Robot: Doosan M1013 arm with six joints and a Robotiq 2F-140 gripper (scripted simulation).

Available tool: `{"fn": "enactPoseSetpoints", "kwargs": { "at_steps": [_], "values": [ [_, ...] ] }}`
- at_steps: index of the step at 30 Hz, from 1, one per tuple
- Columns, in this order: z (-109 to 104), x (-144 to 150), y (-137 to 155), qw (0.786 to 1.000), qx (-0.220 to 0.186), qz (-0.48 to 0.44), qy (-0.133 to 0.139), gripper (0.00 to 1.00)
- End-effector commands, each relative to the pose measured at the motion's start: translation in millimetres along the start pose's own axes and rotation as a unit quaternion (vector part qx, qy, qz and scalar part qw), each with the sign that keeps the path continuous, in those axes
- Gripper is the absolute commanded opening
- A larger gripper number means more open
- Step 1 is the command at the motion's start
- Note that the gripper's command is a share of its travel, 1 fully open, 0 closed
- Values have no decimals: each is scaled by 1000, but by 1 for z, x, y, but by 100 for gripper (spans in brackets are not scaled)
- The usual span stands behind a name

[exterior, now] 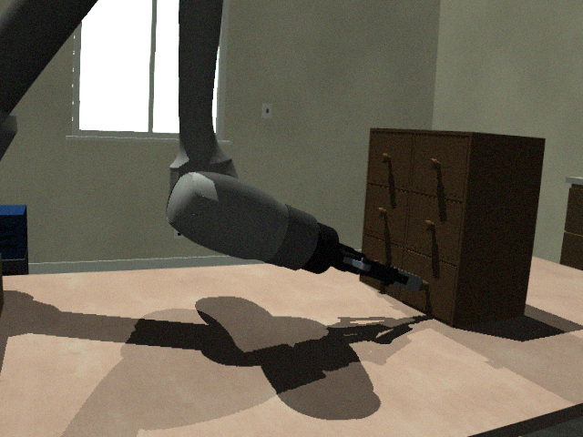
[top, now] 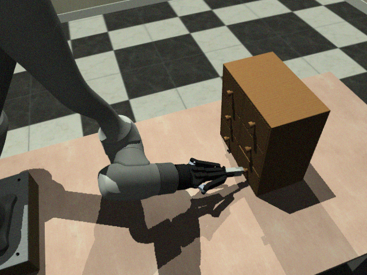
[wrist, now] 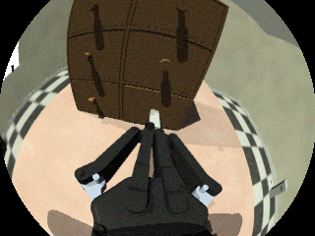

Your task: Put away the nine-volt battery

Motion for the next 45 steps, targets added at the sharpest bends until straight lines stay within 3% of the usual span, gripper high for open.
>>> {"fn": "enactPoseSetpoints", "kwargs": {
  "at_steps": [1,30,45],
  "values": [
    [4,1,0,1000,0,2,2,0],
    [4,1,0,1000,0,2,2,0],
    [-41,-3,16,1000,0,2,2,0]
  ]
}}
Point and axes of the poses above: the point where the finger pads meet when closed, its own z axis out along the fingers, its own x axis across the jaws, y = z × x, the point moved 6 cm from there along -z, back along the fingers, and after that the axes turned 12 degrees about -z, right-handed, at the moved point
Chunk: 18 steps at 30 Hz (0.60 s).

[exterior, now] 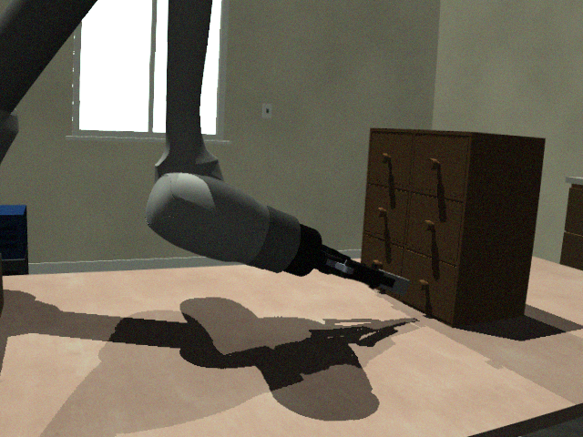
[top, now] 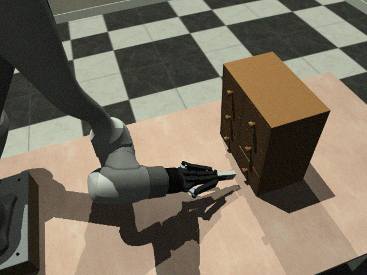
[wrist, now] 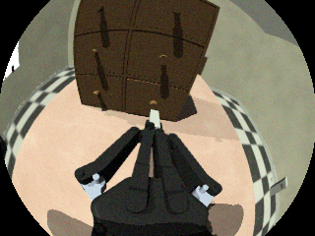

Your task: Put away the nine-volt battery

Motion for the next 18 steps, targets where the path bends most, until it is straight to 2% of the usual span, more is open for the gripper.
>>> {"fn": "enactPoseSetpoints", "kwargs": {
  "at_steps": [1,10,18],
  "values": [
    [-16,-2,4,1000,0,-2,-1,0],
    [-28,1,-6,1000,0,-2,-1,0],
    [-86,12,-58,1000,0,-2,-1,0]
  ]
}}
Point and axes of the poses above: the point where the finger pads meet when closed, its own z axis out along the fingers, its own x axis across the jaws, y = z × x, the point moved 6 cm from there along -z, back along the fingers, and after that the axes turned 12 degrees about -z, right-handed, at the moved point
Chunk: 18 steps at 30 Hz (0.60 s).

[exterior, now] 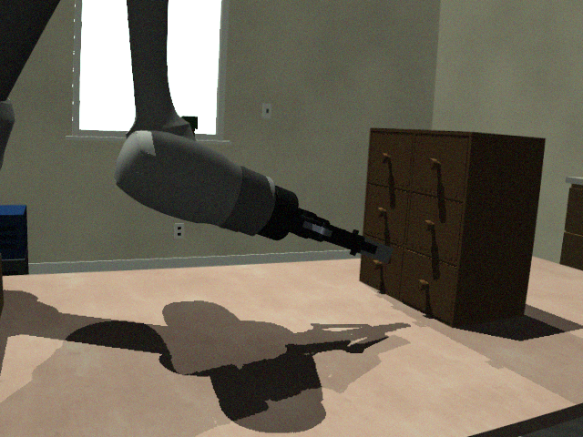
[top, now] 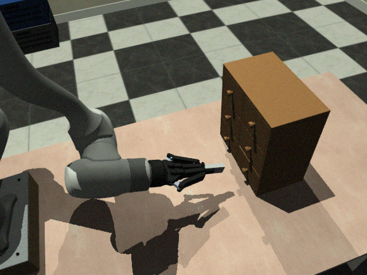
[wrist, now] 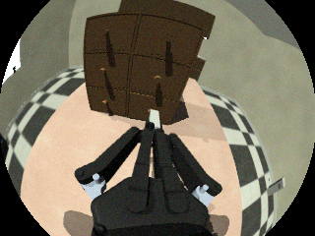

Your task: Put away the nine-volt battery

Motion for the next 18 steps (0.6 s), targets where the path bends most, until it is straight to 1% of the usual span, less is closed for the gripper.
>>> {"fn": "enactPoseSetpoints", "kwargs": {
  "at_steps": [1,4,12,18],
  "values": [
    [-32,4,-23,1000,-4,1,-3,0],
    [-38,5,-28,1000,-4,1,-3,0],
    [-38,5,-29,1000,-6,1,-4,0],
    [-43,6,-34,1000,-27,1,-8,0]
  ]
}}
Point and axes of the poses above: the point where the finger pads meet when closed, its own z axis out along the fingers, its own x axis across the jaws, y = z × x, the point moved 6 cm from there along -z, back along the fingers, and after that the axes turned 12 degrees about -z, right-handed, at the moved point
